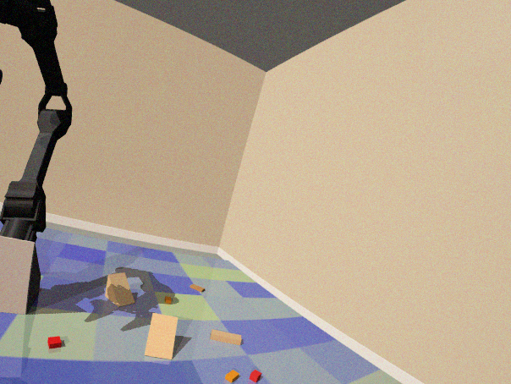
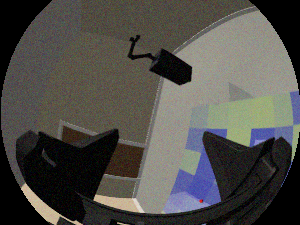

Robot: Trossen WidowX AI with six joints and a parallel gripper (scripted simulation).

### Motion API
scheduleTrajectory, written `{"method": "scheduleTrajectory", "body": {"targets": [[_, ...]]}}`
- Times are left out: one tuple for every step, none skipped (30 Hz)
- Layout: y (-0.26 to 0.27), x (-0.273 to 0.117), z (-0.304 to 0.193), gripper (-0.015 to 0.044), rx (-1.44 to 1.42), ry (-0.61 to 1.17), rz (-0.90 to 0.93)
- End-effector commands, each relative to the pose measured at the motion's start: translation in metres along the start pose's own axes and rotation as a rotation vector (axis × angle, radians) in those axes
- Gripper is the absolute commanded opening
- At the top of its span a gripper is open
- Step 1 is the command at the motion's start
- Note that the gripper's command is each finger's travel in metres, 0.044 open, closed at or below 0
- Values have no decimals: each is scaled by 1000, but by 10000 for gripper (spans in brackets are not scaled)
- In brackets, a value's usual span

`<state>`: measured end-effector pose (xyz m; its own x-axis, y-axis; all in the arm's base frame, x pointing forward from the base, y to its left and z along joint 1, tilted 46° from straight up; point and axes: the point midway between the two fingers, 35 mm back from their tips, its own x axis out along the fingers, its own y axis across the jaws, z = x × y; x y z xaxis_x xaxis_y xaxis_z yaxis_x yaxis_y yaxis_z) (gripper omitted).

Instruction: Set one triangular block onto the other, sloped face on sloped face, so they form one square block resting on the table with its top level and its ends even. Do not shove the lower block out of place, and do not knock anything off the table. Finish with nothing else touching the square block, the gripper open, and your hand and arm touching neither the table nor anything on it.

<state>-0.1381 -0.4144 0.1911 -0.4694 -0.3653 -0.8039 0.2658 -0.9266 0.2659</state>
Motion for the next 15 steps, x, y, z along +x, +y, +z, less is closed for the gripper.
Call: {"method": "scheduleTrajectory", "body": {"targets": [[17,7,-69,440,-311,156,30],[20,7,-87,440,-387,195,45],[23,7,-103,440,-464,230,59],[25,6,-119,440,-541,261,74],[27,5,-132,440,-618,288,89],[28,4,-145,440,-695,313,104],[29,3,-158,440,-771,337,120],[30,1,-174,440,-865,366,142],[30,-1,-193,440,-974,400,168],[30,-4,-211,440,-1083,433,197],[29,-7,-229,440,-1190,465,228],[27,-9,-245,440,-1280,492,256],[25,-12,-258,440,-1361,516,282],[23,-15,-272,440,-1441,540,310],[20,-18,-285,440,-1521,563,339]]}}
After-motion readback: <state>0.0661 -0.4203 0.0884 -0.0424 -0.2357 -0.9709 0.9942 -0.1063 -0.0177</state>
